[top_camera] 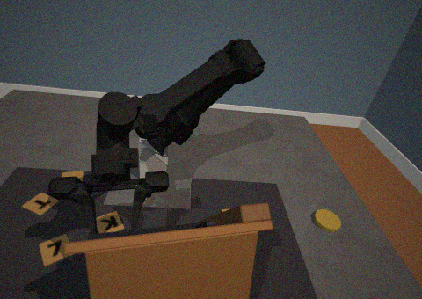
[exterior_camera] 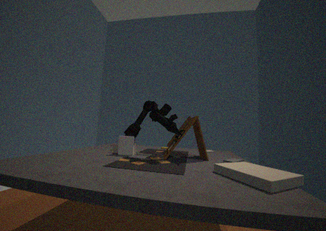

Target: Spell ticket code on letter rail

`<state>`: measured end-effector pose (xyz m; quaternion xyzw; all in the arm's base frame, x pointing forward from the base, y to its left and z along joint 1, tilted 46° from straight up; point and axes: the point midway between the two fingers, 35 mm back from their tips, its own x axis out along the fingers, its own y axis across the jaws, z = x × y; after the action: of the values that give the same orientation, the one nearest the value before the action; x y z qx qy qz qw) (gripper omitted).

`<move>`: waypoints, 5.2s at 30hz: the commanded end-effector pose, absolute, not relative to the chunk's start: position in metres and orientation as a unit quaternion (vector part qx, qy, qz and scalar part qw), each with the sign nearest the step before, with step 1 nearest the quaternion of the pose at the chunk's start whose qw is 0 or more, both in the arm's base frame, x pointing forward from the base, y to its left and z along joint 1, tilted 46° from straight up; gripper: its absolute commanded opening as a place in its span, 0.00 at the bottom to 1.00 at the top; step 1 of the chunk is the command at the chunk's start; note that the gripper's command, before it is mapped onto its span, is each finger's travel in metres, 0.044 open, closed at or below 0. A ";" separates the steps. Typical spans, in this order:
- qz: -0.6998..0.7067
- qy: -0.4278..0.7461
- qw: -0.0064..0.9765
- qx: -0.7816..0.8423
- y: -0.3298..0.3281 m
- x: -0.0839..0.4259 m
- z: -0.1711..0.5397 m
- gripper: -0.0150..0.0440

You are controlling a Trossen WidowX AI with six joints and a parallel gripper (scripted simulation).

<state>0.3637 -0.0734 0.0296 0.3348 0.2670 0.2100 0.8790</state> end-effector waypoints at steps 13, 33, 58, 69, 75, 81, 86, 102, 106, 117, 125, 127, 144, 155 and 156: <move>0.207 0.269 0.878 0.337 -0.066 0.359 0.034 0.25; 0.207 0.269 0.878 0.337 -0.058 0.358 0.042 0.25; 0.207 0.269 0.878 0.338 -0.049 0.355 0.052 0.25; 0.207 0.269 0.878 0.338 -0.044 0.354 0.056 0.25; 0.207 0.269 0.878 0.338 -0.042 0.354 0.059 0.25; 0.207 0.269 0.878 0.338 -0.040 0.353 0.061 0.25; 0.207 0.269 0.878 0.338 -0.038 0.352 0.063 0.25; 0.207 0.269 0.877 0.338 -0.032 0.351 0.069 0.25; 0.207 0.269 0.877 0.339 -0.031 0.351 0.071 0.25; 0.207 0.269 0.877 0.339 -0.027 0.350 0.075 0.25; 0.207 0.269 0.877 0.339 -0.024 0.349 0.078 0.25; 0.207 0.269 0.877 0.339 -0.023 0.349 0.079 0.25; 0.207 0.269 0.877 0.339 -0.017 0.347 0.085 0.25; 0.207 0.269 0.877 0.339 -0.012 0.346 0.090 0.25; 0.207 0.270 0.877 0.339 -0.012 0.346 0.090 0.25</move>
<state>0.3475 -0.0131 0.0902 0.3370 0.2676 0.2104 0.8778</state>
